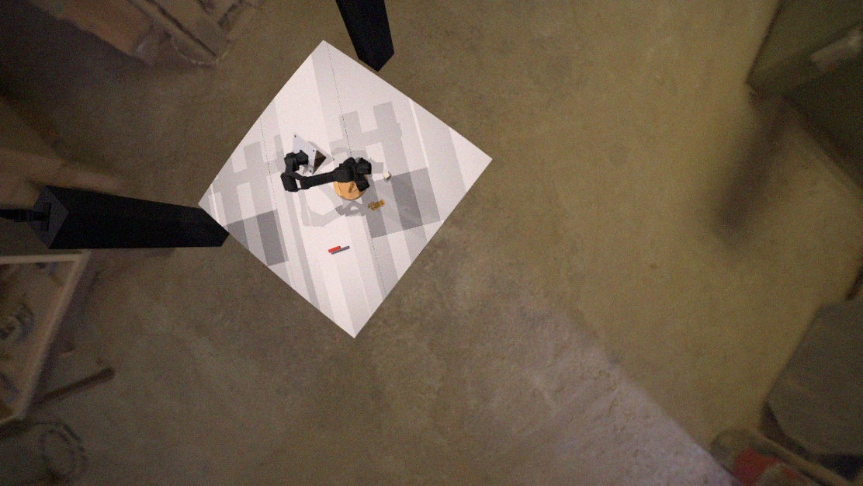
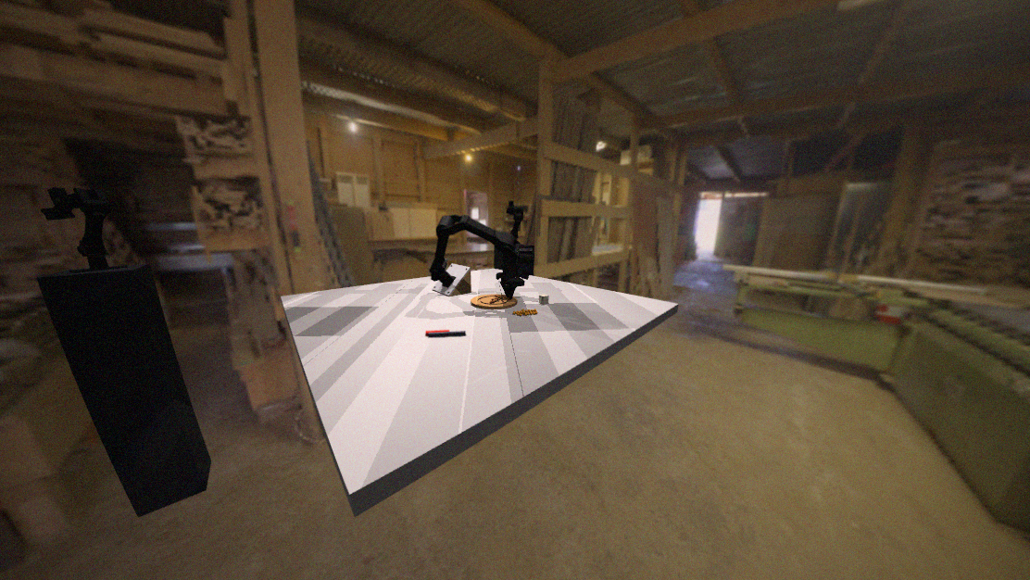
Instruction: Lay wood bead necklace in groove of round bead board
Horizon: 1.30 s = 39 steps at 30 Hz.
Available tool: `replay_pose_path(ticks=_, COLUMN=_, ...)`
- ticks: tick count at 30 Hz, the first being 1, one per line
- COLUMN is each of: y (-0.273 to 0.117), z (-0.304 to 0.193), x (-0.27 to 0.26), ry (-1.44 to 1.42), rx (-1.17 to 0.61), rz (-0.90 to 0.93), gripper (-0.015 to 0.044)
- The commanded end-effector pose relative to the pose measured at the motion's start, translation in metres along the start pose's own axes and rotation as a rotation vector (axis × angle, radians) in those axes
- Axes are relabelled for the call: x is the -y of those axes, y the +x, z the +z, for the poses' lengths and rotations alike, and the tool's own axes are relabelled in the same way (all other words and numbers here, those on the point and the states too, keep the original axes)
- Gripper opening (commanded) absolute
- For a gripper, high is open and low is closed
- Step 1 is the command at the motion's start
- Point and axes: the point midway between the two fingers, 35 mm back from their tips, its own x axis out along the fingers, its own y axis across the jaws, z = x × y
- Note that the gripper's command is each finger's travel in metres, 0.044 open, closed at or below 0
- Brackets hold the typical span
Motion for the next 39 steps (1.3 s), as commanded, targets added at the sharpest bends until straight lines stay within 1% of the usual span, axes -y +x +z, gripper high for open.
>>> replay_pose_path(ticks=1, y=-0.0004, z=0.0001, x=-0.0001, ry=0.0, rx=0.0, rz=0.001, gripper=0.021)
replay_pose_path(ticks=10, y=-0.0019, z=-0.0009, x=-0.0003, ry=-0.004, rx=-0.004, rz=0.001, gripper=0.044)
replay_pose_path(ticks=38, y=-0.0052, z=-0.0009, x=-0.0003, ry=-0.002, rx=-0.005, rz=-0.002, gripper=0.044)
replay_pose_path(ticks=39, y=-0.0062, z=-0.0012, x=-0.0005, ry=0.005, rx=-0.005, rz=-0.002, gripper=0.0414)
